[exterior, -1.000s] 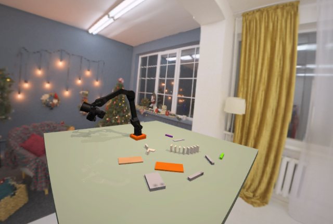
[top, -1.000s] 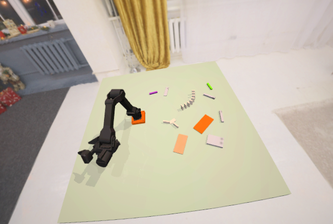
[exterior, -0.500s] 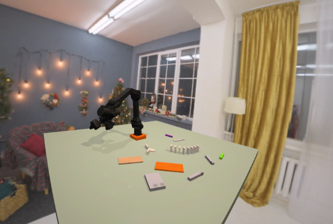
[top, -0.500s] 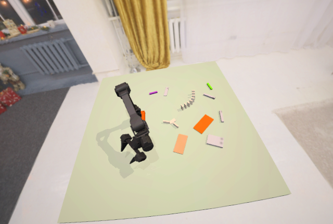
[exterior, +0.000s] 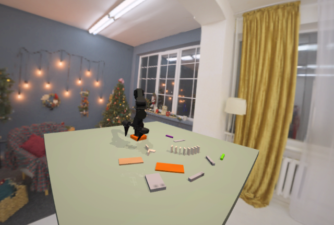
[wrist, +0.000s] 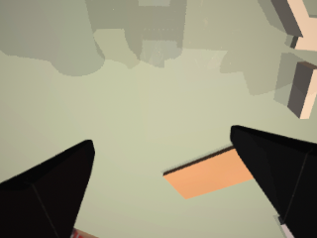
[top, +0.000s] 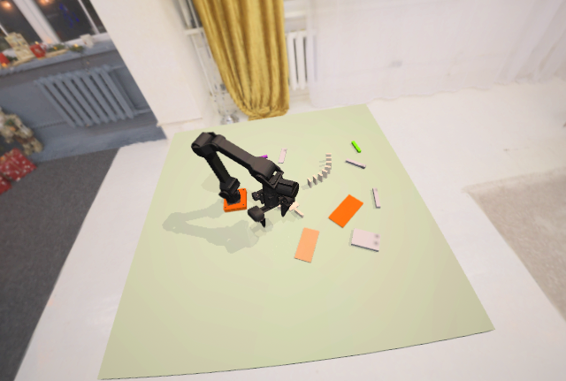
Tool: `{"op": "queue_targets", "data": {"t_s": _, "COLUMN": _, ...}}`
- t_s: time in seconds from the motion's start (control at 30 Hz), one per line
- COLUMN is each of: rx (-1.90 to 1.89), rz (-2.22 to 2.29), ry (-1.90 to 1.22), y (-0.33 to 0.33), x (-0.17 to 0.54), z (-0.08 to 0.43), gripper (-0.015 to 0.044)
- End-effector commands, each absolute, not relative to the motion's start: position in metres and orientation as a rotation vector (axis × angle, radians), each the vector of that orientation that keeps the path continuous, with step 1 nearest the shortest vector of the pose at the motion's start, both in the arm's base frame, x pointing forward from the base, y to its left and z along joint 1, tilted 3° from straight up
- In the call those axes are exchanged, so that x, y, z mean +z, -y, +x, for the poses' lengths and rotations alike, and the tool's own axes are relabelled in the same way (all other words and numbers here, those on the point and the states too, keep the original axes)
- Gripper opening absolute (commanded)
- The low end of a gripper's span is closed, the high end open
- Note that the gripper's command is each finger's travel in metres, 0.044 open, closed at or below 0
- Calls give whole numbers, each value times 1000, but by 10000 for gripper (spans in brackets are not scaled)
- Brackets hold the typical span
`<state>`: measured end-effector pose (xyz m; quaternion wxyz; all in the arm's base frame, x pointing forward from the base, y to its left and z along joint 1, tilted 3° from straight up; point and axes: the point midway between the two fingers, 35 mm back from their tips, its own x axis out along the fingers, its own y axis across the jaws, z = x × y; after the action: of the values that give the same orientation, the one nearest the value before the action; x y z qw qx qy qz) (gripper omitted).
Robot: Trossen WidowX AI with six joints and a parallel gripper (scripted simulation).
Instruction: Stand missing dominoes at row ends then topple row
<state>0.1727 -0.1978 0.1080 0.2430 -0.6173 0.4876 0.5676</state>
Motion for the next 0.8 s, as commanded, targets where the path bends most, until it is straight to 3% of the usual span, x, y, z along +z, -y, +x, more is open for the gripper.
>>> {"op": "queue_targets", "data": {"t_s": 0.0, "rx": 1792, "rz": -1866, "ry": -939, "y": 141, "x": 100, "z": 192, "gripper": 440}}
{"op": "queue_targets", "data": {"t_s": 0.17, "rx": 1977, "rz": -2006, "ry": -524, "y": 86, "x": 97, "z": 200, "gripper": 440}}
{"op": "queue_targets", "data": {"t_s": 0.4, "rx": 1976, "rz": -2007, "ry": -524, "y": 93, "x": 96, "z": 204, "gripper": 440}}
{"op": "queue_targets", "data": {"t_s": 0.77, "rx": 1977, "rz": -2007, "ry": -525, "y": 96, "x": 32, "z": 203, "gripper": 440}}
